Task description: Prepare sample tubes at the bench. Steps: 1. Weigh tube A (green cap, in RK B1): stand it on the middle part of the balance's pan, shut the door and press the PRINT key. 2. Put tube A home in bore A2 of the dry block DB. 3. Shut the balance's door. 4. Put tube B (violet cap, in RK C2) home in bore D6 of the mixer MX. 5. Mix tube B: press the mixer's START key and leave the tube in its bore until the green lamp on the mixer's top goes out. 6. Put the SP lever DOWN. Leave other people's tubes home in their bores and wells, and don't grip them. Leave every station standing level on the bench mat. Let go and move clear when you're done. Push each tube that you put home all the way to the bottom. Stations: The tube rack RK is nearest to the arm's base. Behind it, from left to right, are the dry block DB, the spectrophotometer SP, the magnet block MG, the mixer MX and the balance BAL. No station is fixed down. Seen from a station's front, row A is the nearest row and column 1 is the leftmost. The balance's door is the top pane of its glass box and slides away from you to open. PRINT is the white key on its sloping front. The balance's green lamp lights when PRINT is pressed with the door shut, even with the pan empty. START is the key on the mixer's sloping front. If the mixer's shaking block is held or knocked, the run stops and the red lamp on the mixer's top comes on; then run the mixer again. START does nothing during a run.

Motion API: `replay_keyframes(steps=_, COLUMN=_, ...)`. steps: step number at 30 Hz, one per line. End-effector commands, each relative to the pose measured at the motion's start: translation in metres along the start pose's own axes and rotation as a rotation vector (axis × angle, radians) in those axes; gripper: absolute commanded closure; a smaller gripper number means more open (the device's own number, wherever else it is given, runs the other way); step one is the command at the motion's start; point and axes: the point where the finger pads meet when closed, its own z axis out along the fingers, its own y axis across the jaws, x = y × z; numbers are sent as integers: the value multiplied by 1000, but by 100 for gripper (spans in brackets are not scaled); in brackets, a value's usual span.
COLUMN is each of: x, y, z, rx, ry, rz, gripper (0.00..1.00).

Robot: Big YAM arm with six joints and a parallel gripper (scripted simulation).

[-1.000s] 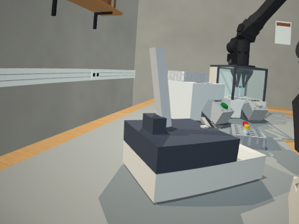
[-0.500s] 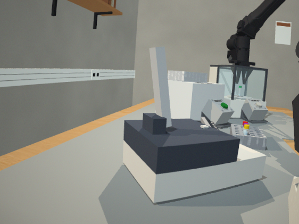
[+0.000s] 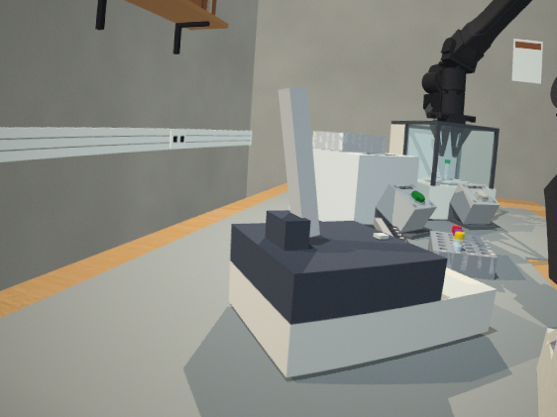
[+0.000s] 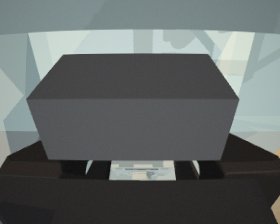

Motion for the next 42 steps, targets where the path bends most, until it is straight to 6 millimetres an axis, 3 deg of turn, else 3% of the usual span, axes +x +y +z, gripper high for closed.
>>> replay_keyframes(steps=1, x=-11, y=-1, z=-9, rx=-2, ry=-24, rz=6, gripper=64)
replay_keyframes(steps=25, x=-11, y=-1, z=-9, rx=-2, ry=-24, rz=6, gripper=64)
replay_keyframes(steps=27, x=-21, y=1, z=-28, rx=-8, ry=-55, rz=14, gripper=64)
replay_keyframes(steps=39, x=-14, y=0, z=-38, rx=-5, ry=-37, rz=13, gripper=64)
replay_keyframes(steps=42, x=-21, y=0, z=-51, rx=-9, ry=-58, rz=16, gripper=64)
